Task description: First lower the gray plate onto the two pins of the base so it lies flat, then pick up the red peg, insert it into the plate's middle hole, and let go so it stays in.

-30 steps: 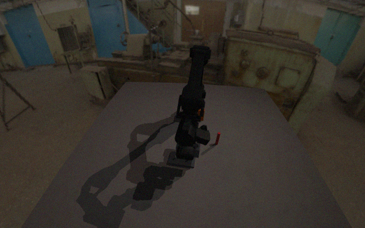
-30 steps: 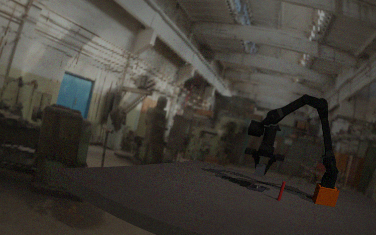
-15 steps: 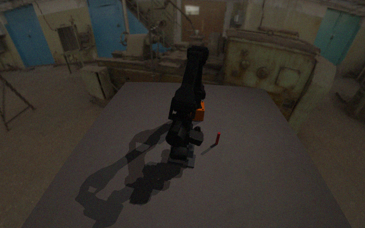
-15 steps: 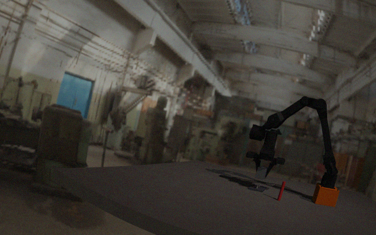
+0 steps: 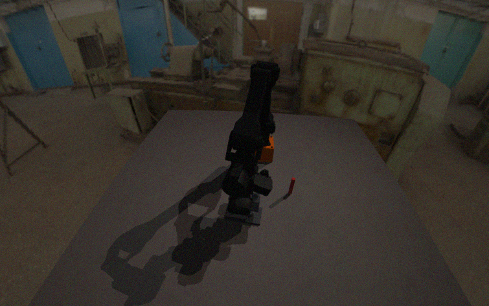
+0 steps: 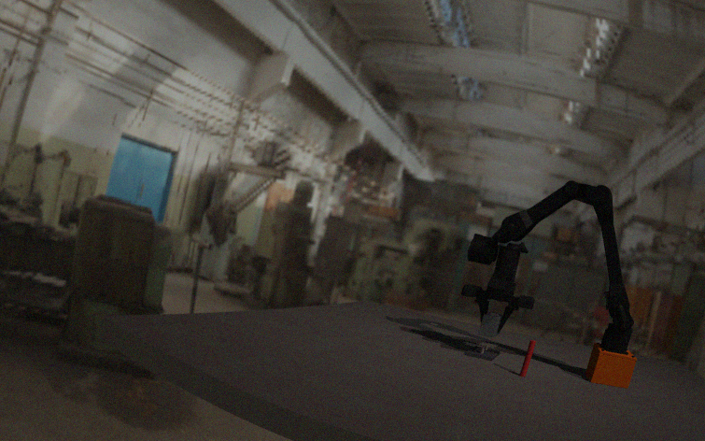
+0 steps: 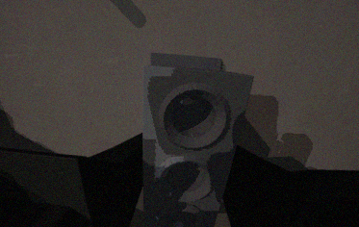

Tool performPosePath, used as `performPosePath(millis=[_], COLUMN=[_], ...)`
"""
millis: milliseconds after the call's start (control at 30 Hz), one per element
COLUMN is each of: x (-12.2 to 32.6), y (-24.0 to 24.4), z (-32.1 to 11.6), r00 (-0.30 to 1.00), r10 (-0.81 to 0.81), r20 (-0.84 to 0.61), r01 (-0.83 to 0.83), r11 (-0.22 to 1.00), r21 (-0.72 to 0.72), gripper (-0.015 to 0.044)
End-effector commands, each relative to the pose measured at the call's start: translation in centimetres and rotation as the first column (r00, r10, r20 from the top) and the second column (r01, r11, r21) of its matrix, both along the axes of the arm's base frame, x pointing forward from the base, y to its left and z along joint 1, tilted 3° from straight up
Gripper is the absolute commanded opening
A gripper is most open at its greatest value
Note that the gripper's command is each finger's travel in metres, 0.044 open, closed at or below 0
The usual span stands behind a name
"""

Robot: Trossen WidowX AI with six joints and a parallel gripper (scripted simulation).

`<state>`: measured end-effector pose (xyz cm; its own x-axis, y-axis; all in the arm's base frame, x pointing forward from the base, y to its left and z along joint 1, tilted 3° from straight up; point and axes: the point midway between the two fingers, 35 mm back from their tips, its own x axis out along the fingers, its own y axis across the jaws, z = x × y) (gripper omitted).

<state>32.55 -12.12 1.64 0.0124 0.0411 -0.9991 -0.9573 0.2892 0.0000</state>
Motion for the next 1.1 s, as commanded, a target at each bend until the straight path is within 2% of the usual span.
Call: performPosePath(millis=[0,1067], x=[0.0,0.1], y=[-0.1,0.0], z=[0.0,-3.6], r00=[1.0,1.0], r10=[0.004,0.003], r20=[0.0,0.001], r01=[-0.004,-0.003], r11=[1.0,1.0], r21=[-0.005,0.0], gripper=[0.0,0.0])
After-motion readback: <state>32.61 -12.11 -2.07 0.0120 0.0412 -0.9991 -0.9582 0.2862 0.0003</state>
